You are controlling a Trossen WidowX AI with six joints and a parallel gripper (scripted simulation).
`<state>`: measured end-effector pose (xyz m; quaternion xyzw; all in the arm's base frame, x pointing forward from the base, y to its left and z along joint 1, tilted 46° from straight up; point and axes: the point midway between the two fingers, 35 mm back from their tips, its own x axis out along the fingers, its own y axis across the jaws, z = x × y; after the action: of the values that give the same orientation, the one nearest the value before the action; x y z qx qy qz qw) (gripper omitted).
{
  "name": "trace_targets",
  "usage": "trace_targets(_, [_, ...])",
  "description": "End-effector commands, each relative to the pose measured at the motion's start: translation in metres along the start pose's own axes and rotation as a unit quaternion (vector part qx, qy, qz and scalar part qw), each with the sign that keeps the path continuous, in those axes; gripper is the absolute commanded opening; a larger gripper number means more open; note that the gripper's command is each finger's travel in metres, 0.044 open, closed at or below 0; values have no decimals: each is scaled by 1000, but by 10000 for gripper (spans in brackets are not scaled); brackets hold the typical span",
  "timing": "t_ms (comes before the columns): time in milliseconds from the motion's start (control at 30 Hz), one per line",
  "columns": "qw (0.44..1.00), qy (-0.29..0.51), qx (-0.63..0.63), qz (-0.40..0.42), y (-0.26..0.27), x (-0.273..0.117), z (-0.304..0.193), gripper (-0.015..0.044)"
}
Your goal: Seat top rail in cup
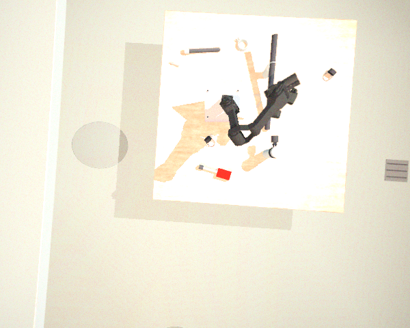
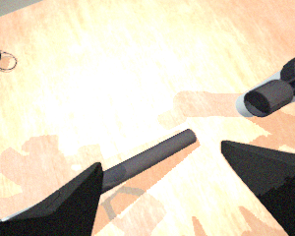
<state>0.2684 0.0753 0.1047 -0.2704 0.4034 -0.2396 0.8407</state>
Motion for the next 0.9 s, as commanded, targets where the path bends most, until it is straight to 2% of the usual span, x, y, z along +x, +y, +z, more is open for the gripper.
trace_targets(0, [995,37,96,-9,8,15,-3,440])
trace_targets(167, [941,112,316,-54,23,52,-15,440])
trace_targets(367, [804,172,549,-147,38,97,-38,440])
trace_targets(433, [784,177,573,-160,39,102,-41,440])
trace_targets(767, [784,177,573,-160,39,102,-41,440])
trace_targets(867, [784,177,573,-160,39,114,-47,440])
